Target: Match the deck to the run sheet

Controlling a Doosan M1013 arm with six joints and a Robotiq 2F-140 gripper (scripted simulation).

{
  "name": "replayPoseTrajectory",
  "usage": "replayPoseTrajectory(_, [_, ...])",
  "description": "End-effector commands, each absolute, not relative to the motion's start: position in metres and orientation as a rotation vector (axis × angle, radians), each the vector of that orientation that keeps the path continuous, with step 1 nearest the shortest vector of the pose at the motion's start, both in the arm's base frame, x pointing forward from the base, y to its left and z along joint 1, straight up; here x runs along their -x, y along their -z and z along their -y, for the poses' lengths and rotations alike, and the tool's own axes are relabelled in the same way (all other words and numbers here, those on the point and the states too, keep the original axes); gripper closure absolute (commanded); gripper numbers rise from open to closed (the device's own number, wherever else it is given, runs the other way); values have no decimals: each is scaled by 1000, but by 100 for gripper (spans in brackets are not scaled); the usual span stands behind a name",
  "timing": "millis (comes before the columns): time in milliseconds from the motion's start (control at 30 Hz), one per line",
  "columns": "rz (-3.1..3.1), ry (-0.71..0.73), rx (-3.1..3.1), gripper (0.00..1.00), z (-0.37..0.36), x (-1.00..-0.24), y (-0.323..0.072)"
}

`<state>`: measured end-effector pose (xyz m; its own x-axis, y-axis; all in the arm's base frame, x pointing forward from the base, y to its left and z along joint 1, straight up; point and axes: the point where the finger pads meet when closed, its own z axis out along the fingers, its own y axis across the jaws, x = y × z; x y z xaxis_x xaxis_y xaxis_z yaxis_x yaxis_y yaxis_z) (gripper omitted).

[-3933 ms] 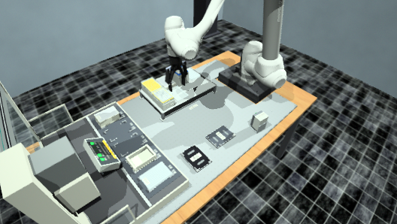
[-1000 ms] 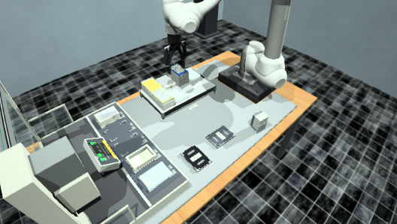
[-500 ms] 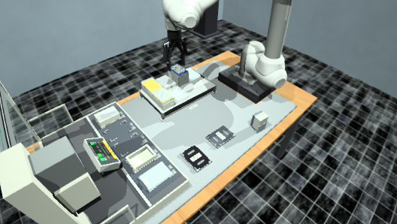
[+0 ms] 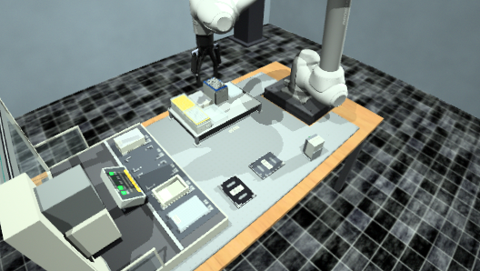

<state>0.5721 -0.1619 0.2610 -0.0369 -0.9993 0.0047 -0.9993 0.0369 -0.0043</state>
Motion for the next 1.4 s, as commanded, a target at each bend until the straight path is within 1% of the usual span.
replayPoseTrajectory(0, [2262,-11,-2180,34,162,-575,-262])
replayPoseTrajectory(1367, [2262,-11,-2180,34,163,-758,-288])
